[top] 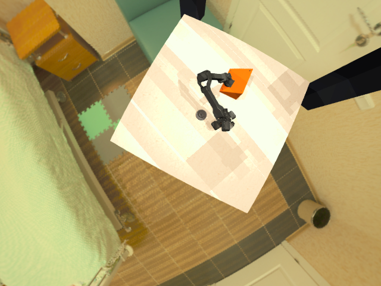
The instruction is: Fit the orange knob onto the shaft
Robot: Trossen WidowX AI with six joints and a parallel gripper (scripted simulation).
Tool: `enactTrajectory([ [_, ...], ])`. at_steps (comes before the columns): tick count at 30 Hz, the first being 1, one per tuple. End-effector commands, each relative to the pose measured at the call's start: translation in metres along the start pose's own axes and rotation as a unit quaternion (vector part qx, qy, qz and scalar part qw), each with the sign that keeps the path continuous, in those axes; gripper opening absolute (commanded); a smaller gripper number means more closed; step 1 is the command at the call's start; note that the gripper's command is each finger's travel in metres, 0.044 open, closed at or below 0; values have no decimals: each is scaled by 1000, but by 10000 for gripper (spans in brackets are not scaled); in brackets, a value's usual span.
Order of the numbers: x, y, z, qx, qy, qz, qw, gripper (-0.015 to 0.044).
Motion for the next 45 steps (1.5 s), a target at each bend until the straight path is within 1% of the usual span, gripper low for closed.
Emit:
enactTrajectory([
  [1,-9,-2,3,10,-38,2,999,179],
  [21,-53,-12,4,49,-204,3,978,179],
  [41,-94,-22,-10,87,-364,5,927,179],
  [42,-96,-22,-11,89,-370,5,925,179],
  [45,-92,-21,-9,85,-353,5,932,179],
])
Point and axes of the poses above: the point midway between the two fingers, 35 mm back from their tips, its own z axis back along the fingers, its own y axis across the jaws, x = y × z, the point moved 7 cm from there along z, back along the fingers, and after that the axes turned 13 degrees about -z, right-handed, at the moved point
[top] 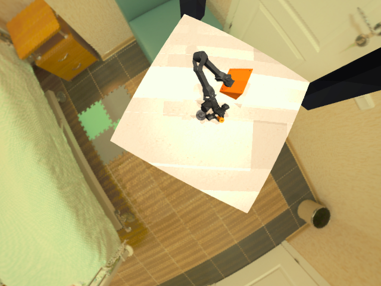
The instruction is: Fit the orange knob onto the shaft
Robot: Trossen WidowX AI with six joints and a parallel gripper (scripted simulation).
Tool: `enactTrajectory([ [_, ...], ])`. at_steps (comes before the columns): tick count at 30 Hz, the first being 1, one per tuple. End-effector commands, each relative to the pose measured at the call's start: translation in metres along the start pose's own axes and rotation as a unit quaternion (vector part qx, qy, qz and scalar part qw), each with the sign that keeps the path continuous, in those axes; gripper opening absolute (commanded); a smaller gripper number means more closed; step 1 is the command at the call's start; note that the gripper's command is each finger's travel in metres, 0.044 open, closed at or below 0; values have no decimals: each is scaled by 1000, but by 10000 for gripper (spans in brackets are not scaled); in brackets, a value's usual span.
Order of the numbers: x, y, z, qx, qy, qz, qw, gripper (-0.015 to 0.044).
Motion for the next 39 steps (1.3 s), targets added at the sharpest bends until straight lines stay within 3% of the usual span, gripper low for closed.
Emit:
enactTrajectory([
  [1,2,1,1,-4,12,2,1000,179],
  [2,2,1,2,-5,15,2,1000,179],
  [5,1,1,0,-1,3,3,1000,258],
  [29,1,1,0,-1,3,3,1000,260],
  [36,1,1,0,-1,3,3,1000,440],
  [39,1,1,0,-1,3,3,1000,440],
])
Point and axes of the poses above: the point midway between the two fingers, 35 mm back from their tips, its own z axis back along the fingers, its own y axis across the jaws, x = y × z, the point moved 7 cm from there along z, back along the fingers, and after that the axes turned 13 degrees about -z, right-handed, at the moved point
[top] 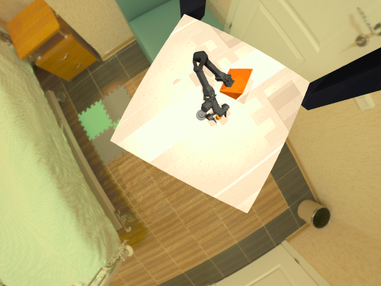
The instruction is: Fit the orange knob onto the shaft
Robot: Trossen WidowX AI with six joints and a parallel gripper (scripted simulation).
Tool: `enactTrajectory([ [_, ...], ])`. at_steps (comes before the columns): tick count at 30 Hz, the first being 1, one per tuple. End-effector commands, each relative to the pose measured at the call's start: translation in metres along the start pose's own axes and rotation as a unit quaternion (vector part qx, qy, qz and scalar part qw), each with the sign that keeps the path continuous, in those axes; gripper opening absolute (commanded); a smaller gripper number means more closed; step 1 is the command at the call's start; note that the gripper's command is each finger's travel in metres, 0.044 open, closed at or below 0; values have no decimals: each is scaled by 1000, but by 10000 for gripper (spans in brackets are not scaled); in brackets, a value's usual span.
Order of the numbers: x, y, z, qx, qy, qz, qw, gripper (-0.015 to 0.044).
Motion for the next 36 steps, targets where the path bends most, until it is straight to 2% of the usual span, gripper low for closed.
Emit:
enactTrajectory([
  [1,0,0,0,1,-2,0,1000,440],
  [7,4,0,2,1,-2,0,1000,440],
  [14,57,12,41,1,-2,-2,1000,440],
  [20,64,15,48,2,4,-3,1000,440],
  [22,69,15,45,12,47,-16,999,440],
  [27,88,20,38,12,212,-43,976,440],
  [33,116,28,37,-56,381,-24,923,440],
  [36,130,31,37,-98,430,-3,898,440],
])
Point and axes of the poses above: the point midway between the two fingers, 35 mm back from their tips, its own z axis back along the fingers, its own y axis across the jaws, x = y × z, the point moved 7 cm from there along z, back along the fingers, and after that the axes turned 13 degrees about -z, right-handed, at the moved point
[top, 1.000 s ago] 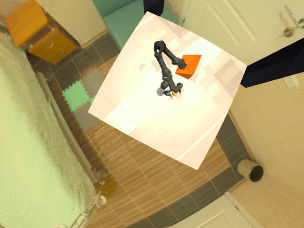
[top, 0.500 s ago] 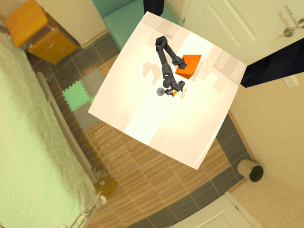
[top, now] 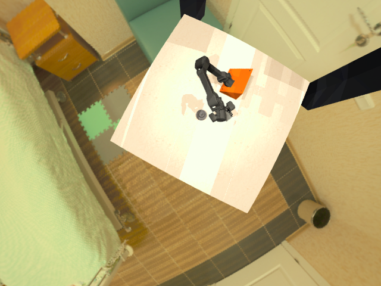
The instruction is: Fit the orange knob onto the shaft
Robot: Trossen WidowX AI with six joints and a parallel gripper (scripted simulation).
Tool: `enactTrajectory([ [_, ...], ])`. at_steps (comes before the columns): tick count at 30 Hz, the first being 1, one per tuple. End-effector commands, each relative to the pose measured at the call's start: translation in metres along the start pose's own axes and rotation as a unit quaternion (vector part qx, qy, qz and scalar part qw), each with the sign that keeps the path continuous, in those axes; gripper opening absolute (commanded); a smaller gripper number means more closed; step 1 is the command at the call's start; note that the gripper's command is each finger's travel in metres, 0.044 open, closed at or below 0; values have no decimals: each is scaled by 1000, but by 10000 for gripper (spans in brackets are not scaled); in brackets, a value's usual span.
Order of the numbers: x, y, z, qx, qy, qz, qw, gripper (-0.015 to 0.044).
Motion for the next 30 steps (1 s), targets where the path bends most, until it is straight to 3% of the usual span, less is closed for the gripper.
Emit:
enactTrajectory([
  [1,25,10,18,-109,150,8,983,440],
  [17,25,10,18,-110,149,0,983,440],
  [22,25,10,17,-139,122,-212,960,440],
  [27,25,10,17,-164,85,-435,881,440],
  [30,25,10,17,-167,79,-465,866,440],
])
Point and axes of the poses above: the point midway between the two fingers, 35 mm back from their tips, its own z axis back along the fingers, its own y axis across the jaws, x = y × z, the point moved 7 cm from there along z, back along the fingers, and after that the axes turned 13 degrees about -z, right-handed, at the moved point
